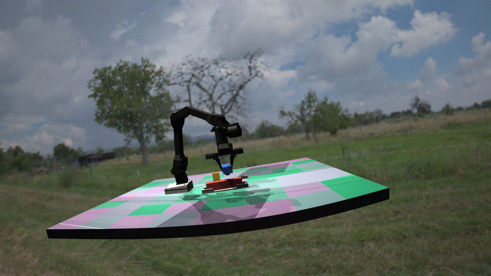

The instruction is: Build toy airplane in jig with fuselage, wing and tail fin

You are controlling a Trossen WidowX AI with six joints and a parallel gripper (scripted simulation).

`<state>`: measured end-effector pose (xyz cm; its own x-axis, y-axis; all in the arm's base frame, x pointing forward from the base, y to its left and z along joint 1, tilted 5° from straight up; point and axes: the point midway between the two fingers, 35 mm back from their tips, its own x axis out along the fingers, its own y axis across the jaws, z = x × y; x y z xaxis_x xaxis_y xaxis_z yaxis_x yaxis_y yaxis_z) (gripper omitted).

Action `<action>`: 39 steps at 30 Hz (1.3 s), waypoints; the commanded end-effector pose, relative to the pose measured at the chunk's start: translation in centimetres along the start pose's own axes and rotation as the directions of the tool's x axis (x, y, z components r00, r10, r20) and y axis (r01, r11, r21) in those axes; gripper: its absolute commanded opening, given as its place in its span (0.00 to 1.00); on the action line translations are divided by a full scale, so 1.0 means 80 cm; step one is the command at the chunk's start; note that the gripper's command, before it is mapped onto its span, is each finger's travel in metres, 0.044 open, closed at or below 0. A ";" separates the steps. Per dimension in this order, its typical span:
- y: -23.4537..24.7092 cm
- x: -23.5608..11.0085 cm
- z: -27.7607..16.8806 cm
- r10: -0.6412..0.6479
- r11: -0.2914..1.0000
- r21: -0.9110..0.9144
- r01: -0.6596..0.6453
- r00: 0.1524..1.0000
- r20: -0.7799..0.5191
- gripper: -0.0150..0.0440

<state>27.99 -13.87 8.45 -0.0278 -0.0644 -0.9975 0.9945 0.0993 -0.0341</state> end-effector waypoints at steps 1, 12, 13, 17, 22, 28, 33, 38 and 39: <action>0.000 0.008 0.001 -0.003 1.000 0.000 0.003 1.000 0.003 0.58; -0.001 0.031 0.001 -0.004 1.000 0.000 0.004 1.000 0.003 0.58; -0.001 0.033 0.000 -0.004 1.000 0.000 0.004 1.000 0.003 0.58; -0.001 0.035 0.000 -0.004 1.000 0.000 0.004 1.000 0.003 0.58; -0.001 0.034 -0.001 -0.003 1.000 0.004 0.003 1.000 -0.002 0.56; -0.001 0.034 -0.001 -0.003 1.000 0.004 0.003 1.000 -0.002 0.39; -0.001 0.034 -0.001 -0.003 1.000 0.004 0.003 1.000 -0.002 0.44; -0.001 0.034 -0.001 -0.003 1.000 0.004 0.003 1.000 -0.002 0.66; -0.001 0.034 -0.001 -0.003 1.000 0.004 0.003 1.000 -0.002 0.71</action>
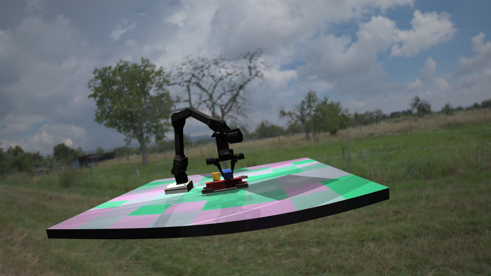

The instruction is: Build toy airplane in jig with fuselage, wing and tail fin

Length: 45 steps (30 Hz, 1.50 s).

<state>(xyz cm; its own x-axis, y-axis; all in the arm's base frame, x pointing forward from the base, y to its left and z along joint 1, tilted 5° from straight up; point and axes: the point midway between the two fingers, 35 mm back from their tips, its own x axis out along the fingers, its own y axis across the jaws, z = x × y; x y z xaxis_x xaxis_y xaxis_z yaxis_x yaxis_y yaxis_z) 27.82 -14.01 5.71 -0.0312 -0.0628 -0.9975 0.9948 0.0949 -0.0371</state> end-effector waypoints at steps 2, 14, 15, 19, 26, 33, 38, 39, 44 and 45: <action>0.000 0.000 0.000 0.000 1.000 0.000 0.000 1.000 0.000 0.79; 0.000 -0.003 0.000 0.000 1.000 0.000 0.000 1.000 0.000 1.00; 0.002 -0.011 0.001 0.001 1.000 0.000 -0.001 1.000 0.001 1.00; 0.003 -0.081 0.001 0.001 1.000 -0.003 -0.001 1.000 0.004 1.00; 0.004 -0.107 0.001 0.000 1.000 -0.004 0.000 1.000 0.004 1.00; 0.004 -0.105 0.001 0.000 0.860 -0.511 0.002 1.000 0.004 1.00; 0.005 -0.104 0.002 0.000 0.521 -0.854 0.003 1.000 0.004 1.00; 0.005 -0.104 0.002 0.000 0.436 -0.900 0.004 1.000 0.004 1.00; 0.005 -0.103 0.002 0.000 0.114 -0.994 0.004 1.000 0.004 1.00; 0.005 -0.103 0.002 0.000 0.114 -0.994 0.004 1.000 0.004 1.00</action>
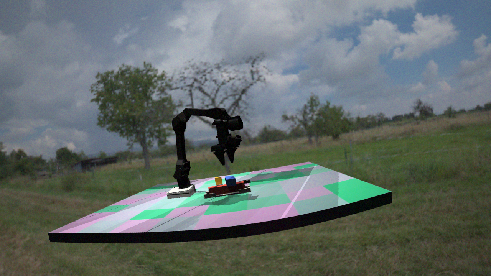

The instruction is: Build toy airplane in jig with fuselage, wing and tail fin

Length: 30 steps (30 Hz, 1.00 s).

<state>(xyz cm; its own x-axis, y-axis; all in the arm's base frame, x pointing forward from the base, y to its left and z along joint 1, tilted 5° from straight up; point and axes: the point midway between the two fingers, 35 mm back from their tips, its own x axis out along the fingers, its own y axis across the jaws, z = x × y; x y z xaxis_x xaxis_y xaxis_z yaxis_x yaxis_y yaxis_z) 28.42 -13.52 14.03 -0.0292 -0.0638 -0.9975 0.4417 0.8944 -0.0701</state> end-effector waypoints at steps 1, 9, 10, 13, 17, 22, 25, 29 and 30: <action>0.000 0.001 0.001 -0.003 0.904 -0.427 0.003 1.000 0.000 1.00; 0.000 0.001 0.001 -0.003 0.904 -0.427 0.003 1.000 0.000 1.00; 0.000 0.001 0.001 -0.003 0.904 -0.427 0.003 1.000 0.000 1.00; 0.001 0.001 0.001 -0.003 0.904 -0.427 0.003 1.000 0.001 1.00; 0.039 -0.001 -0.010 0.008 0.900 -0.436 -0.003 1.000 0.010 1.00; 0.120 -0.003 -0.051 0.040 0.889 -0.457 -0.025 0.999 0.024 1.00; 0.160 -0.004 -0.084 0.040 0.887 -0.461 -0.027 0.999 0.018 1.00; 0.203 -0.003 -0.135 0.037 0.888 -0.459 -0.030 0.999 0.007 1.00; 0.212 -0.003 -0.149 0.036 0.889 -0.456 -0.030 0.999 0.003 1.00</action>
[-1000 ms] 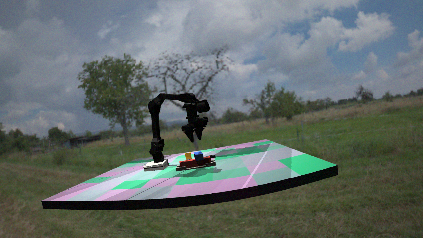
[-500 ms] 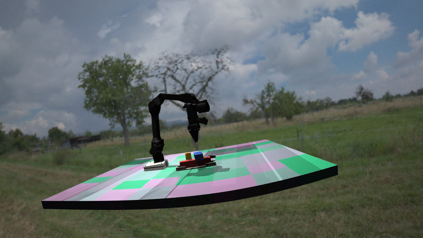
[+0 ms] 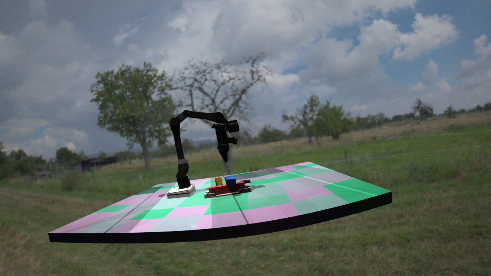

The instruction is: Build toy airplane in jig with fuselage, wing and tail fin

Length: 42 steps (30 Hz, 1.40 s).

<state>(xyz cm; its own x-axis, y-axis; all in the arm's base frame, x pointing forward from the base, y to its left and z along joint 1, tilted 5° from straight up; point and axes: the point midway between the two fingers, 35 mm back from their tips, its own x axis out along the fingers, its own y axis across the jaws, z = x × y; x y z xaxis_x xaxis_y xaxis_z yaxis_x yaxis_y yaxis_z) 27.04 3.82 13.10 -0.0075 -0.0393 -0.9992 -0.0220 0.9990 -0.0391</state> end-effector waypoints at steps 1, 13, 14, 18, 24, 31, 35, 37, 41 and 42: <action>0.052 0.000 -0.030 0.006 1.000 0.010 -0.006 1.000 -0.007 1.00; 0.113 0.015 -0.085 0.000 0.999 0.038 0.001 1.000 -0.032 1.00; 0.114 0.030 -0.085 0.000 0.999 0.038 0.001 1.000 -0.032 1.00; 0.113 0.075 -0.088 0.000 0.999 0.038 0.001 0.999 -0.032 1.00; 0.113 0.087 -0.088 0.000 0.999 0.038 0.001 0.999 -0.032 1.00; 0.113 0.096 -0.088 0.000 0.999 0.038 0.001 0.999 -0.032 1.00; 0.113 0.105 -0.088 0.000 0.999 0.038 0.001 0.999 -0.032 1.00; 0.113 0.109 -0.088 0.000 0.999 0.038 0.001 0.999 -0.032 1.00; 0.113 0.117 -0.088 0.000 0.999 0.038 0.001 0.999 -0.032 1.00; 0.113 0.119 -0.088 0.000 0.999 0.038 0.001 0.999 -0.032 1.00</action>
<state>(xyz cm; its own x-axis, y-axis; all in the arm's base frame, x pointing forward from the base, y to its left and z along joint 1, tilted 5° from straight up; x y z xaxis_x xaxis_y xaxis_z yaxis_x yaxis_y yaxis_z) 19.86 12.38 3.93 -0.0314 -0.0398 -0.9987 0.0112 0.9991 -0.0402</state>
